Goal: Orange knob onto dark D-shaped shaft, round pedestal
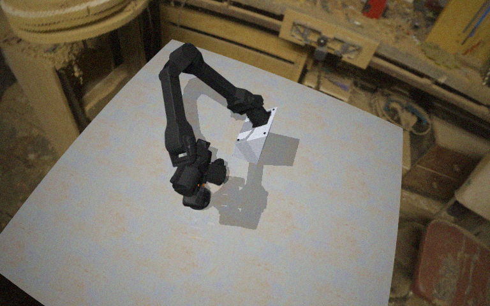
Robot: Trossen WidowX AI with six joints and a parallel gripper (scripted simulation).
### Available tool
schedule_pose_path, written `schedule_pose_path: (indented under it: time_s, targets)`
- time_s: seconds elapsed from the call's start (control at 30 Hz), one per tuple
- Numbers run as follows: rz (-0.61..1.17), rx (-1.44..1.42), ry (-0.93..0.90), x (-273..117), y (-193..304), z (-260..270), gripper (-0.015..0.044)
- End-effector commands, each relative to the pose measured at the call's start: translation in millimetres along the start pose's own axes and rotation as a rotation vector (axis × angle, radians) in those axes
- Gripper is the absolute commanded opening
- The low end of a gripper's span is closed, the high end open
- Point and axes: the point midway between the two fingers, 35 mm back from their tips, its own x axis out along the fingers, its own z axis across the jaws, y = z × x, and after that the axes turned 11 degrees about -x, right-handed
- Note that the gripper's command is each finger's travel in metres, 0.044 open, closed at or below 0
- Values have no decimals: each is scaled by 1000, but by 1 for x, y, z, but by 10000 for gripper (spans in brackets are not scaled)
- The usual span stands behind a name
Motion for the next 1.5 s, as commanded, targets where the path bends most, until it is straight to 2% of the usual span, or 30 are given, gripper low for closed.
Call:
schedule_pose_path:
  time_s: [0.0, 1.1, 1.33, 1.47]
  targets:
    - [-1, -89, 4, 0, 2, -1, 0]
    - [-1, -89, 4, -1, 2, 0, 0]
    - [-1, -288, 4, -1, 3, -1, 0]
    - [0, -298, 4, 1, 2, -2, 0]
